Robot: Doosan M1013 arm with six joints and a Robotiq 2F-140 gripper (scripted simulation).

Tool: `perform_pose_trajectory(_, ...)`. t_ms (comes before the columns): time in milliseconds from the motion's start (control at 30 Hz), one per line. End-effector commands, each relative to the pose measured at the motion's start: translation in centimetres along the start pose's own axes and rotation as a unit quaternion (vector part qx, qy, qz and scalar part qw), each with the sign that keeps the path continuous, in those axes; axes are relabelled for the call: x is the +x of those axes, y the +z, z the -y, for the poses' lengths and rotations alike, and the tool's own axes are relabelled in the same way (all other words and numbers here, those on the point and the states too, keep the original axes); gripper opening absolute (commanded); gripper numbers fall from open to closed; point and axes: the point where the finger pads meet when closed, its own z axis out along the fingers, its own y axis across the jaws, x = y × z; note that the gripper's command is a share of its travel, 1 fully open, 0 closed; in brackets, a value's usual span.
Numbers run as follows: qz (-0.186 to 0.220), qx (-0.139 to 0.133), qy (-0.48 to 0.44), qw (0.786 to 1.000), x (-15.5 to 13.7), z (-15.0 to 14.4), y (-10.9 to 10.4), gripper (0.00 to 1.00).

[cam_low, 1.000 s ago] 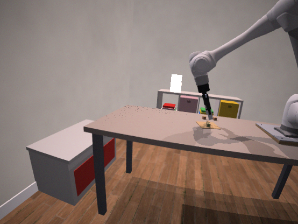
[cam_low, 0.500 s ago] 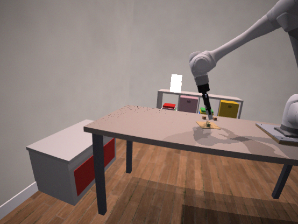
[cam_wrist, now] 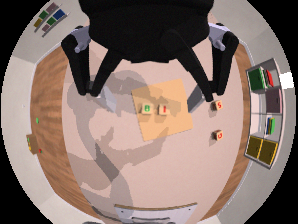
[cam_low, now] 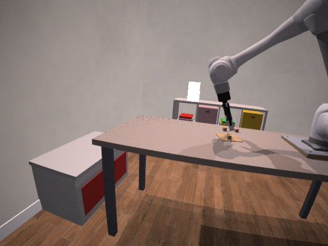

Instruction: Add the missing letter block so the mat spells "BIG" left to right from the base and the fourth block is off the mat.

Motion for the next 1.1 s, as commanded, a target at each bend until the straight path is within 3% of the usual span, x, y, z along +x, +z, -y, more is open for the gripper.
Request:
perform_pose_trajectory(0,0.0,0.0,-0.001,1.0,0.11,2.13,0.0,1.0)
perform_pose_trajectory(1067,0.0,0.0,-0.001,1.0,0.18,2.97,0.01,1.0)
